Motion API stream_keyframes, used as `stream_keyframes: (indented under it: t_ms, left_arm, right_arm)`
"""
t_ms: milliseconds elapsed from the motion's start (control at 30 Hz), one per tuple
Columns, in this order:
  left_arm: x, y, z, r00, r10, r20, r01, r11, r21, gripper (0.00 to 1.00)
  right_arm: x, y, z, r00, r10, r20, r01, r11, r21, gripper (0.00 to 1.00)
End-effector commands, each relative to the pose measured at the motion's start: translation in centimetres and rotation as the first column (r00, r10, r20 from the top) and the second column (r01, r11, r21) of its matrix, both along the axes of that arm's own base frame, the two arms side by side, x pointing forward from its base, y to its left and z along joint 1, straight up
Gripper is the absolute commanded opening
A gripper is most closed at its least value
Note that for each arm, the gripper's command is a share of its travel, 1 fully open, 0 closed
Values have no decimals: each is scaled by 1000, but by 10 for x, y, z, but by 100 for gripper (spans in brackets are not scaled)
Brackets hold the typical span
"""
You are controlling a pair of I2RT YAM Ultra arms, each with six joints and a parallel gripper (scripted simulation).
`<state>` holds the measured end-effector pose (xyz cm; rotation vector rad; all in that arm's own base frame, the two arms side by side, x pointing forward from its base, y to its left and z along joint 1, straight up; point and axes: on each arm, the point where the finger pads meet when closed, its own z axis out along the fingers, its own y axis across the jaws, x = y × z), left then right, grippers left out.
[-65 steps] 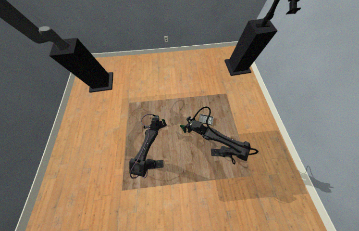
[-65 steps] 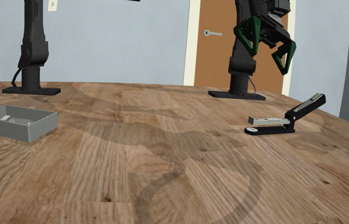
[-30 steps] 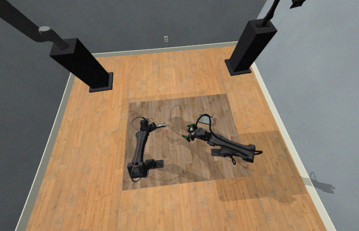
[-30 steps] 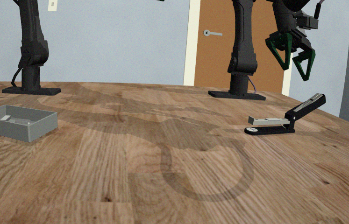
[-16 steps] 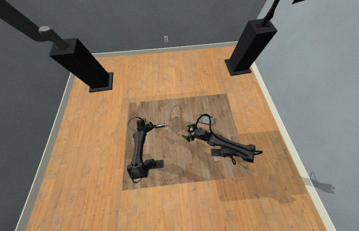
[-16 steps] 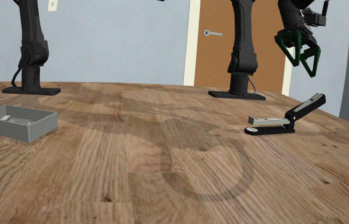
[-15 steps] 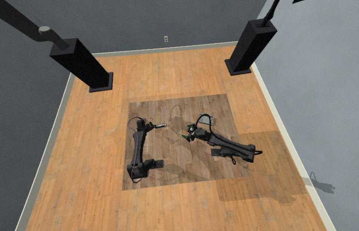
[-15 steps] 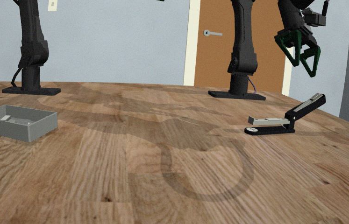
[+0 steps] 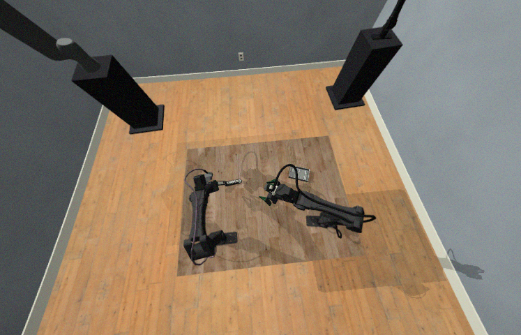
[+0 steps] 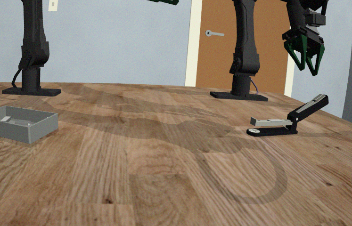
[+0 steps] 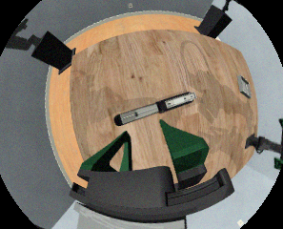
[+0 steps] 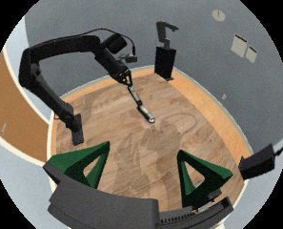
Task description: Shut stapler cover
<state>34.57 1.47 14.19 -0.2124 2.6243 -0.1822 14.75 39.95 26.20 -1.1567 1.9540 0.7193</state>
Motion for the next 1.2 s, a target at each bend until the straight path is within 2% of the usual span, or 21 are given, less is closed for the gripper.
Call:
stream_keyframes:
  t_ms: [0,267,500,567,767,1067,1133,1167]
  left_arm:
    - [7,-5,11,982,-186,23,186,983,8,50]
    - [6,5,6,899,-439,7,438,898,52,50]
    - [6,14,2,757,-653,-17,652,753,88,50]
    - [6,14,2,757,-653,-17,652,753,88,50]
    - [6,22,-2,601,-798,-45,797,594,111,50]
    - [8,36,-7,298,-949,-103,949,284,134,50]
    - [8,36,-7,298,-949,-103,949,284,134,50]
    - [7,35,-8,246,-963,-110,964,231,134,50]
  right_arm:
    - [-2,16,21,999,26,19,-27,999,35,100]
    - [0,51,24,999,45,20,-46,998,35,100]
    - [0,79,22,998,61,17,-62,998,28,100]
    - [0,79,22,998,61,17,-62,998,28,100]
    - [0,98,23,997,71,21,-71,997,39,100]
    - [0,118,19,997,80,22,-80,996,34,100]
    - [0,118,19,997,80,22,-80,996,34,100]
    - [-1,118,21,997,80,23,-81,996,39,100]
